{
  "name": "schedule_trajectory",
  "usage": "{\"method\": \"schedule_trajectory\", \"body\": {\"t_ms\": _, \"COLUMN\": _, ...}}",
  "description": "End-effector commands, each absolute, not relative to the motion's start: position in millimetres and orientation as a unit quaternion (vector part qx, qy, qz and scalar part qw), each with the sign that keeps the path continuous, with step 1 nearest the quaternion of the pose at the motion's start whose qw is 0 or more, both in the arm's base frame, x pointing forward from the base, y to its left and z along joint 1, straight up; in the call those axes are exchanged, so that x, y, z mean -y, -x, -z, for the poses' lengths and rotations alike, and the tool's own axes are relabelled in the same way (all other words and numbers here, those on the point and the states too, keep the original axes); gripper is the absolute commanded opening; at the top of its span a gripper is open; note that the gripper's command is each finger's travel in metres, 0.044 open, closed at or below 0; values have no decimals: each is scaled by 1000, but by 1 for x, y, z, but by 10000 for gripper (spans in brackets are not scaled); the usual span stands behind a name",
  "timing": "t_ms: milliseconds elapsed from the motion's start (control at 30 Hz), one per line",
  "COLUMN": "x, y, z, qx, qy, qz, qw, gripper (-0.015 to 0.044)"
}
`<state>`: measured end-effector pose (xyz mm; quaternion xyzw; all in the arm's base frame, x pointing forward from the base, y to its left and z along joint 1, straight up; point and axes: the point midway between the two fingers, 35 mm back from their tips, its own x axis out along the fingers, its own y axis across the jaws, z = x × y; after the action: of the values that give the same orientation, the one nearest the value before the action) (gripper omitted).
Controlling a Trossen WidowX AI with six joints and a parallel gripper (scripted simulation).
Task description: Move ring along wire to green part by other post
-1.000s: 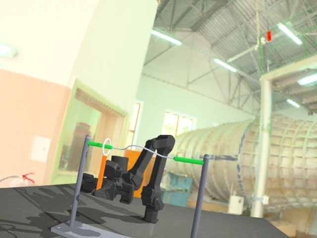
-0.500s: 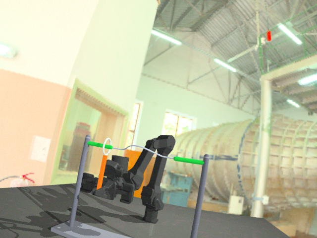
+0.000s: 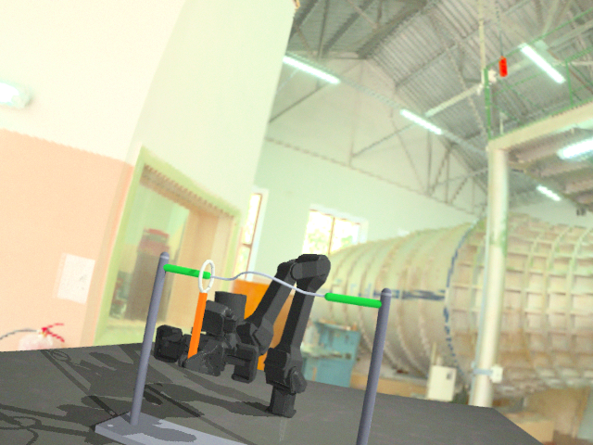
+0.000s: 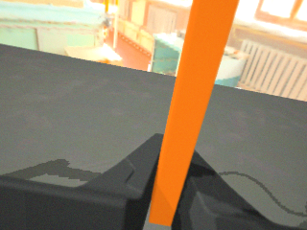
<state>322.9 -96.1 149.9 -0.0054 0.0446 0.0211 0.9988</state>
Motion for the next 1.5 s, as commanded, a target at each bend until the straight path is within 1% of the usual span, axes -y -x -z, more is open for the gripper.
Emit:
{"method": "schedule_trajectory", "body": {"t_ms": 0, "x": 94, "y": -321, "z": -152, "qx": -51, "qy": 6, "qz": -20, "qw": 998, "gripper": -150}}
{"method": "schedule_trajectory", "body": {"t_ms": 867, "x": 67, "y": -273, "z": -163, "qx": -231, "qy": -18, "qz": 10, "qw": 973, "gripper": -150}}
{"method": "schedule_trajectory", "body": {"t_ms": 1467, "x": 18, "y": -246, "z": -188, "qx": -371, "qy": -129, "qz": 91, "qw": 915, "gripper": -150}}
